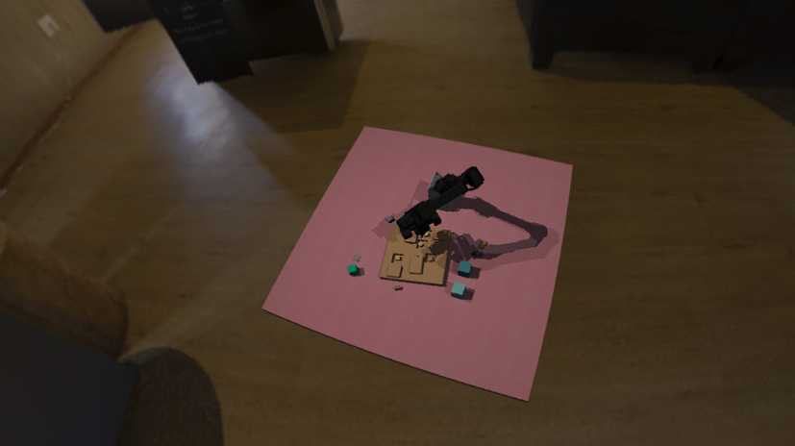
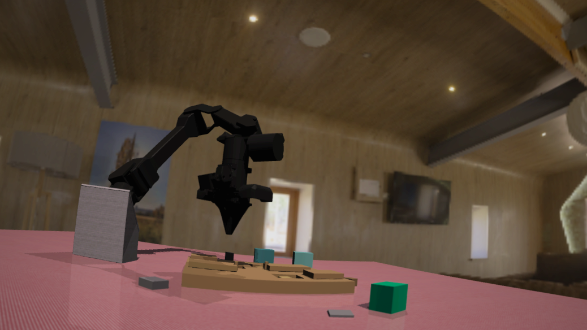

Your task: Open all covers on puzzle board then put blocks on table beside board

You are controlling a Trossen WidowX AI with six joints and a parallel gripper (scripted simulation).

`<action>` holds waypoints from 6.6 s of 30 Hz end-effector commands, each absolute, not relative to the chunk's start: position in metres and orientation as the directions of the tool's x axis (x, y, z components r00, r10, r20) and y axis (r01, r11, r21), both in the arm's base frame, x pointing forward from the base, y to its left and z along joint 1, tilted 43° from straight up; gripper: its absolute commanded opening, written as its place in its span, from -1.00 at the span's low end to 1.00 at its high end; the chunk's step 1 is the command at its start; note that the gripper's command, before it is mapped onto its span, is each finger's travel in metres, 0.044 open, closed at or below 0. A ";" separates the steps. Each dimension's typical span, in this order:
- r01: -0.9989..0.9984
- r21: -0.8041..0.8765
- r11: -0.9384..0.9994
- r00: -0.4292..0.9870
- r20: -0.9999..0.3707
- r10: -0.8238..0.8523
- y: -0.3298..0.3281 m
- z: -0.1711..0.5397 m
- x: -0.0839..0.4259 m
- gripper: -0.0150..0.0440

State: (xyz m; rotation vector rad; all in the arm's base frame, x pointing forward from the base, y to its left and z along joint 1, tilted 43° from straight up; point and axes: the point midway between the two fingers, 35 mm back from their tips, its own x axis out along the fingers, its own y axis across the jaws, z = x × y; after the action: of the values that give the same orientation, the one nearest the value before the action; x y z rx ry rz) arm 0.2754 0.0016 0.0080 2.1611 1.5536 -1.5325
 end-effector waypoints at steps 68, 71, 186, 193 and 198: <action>0.631 -0.533 -0.564 -0.015 -0.735 0.678 0.005 -0.005 0.227 0.00; 0.564 -0.568 -0.599 -0.017 -0.733 0.680 0.002 -0.001 0.226 0.00; 0.562 -0.567 -0.602 -0.014 -0.735 0.678 0.039 -0.041 0.226 -0.22; 0.561 -0.567 -0.603 -0.014 -0.735 0.678 0.033 -0.035 0.226 -0.22; 0.561 -0.568 -0.603 -0.015 -0.735 0.678 0.028 -0.031 0.226 -0.22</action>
State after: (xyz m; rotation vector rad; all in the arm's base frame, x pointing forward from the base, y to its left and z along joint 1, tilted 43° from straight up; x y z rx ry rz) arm 0.2254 0.0306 -0.0330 2.2803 1.4391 -1.8199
